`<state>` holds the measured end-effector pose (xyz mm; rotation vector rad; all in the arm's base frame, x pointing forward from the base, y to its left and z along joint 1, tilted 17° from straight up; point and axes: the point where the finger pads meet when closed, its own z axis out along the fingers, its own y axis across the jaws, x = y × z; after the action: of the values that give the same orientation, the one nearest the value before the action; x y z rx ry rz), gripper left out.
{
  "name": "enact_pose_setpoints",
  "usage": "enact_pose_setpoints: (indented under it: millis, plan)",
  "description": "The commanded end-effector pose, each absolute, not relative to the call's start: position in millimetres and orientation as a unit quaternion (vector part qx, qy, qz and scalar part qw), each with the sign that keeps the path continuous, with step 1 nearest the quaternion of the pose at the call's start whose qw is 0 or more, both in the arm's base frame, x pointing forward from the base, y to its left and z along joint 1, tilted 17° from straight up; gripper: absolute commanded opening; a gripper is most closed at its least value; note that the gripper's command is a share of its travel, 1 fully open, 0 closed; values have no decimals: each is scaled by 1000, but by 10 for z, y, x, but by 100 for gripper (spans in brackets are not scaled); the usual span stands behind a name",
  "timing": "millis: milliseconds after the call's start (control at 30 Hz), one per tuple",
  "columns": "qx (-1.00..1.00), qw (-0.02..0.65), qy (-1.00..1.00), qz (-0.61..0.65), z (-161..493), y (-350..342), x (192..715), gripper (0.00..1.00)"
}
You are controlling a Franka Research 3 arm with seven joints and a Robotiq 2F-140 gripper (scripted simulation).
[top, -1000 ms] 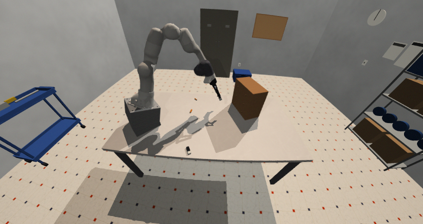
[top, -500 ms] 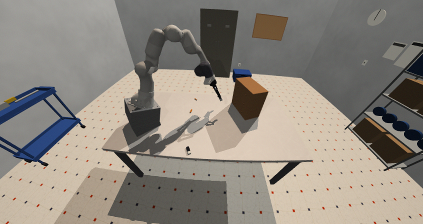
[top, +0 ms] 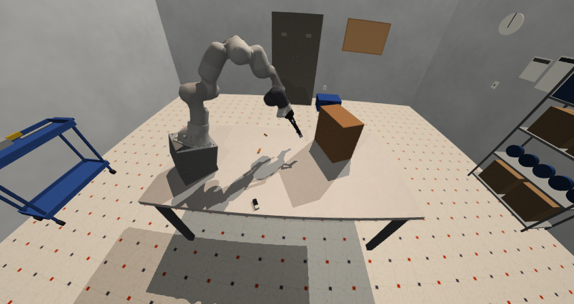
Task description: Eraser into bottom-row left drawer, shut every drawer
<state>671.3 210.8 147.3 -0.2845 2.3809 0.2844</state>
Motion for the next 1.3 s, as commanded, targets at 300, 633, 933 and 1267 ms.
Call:
enact_pose_setpoints:
  millis: [300, 633, 933, 1267]
  plan:
    - [-118, 457, 872, 130, 1444, 2063, 6903, 100]
    - [-114, 485, 857, 133, 1389, 2103, 7001, 100]
    - [-113, 491, 853, 134, 1380, 2108, 7021, 100]
    - [-113, 491, 853, 134, 1380, 2108, 7022, 28]
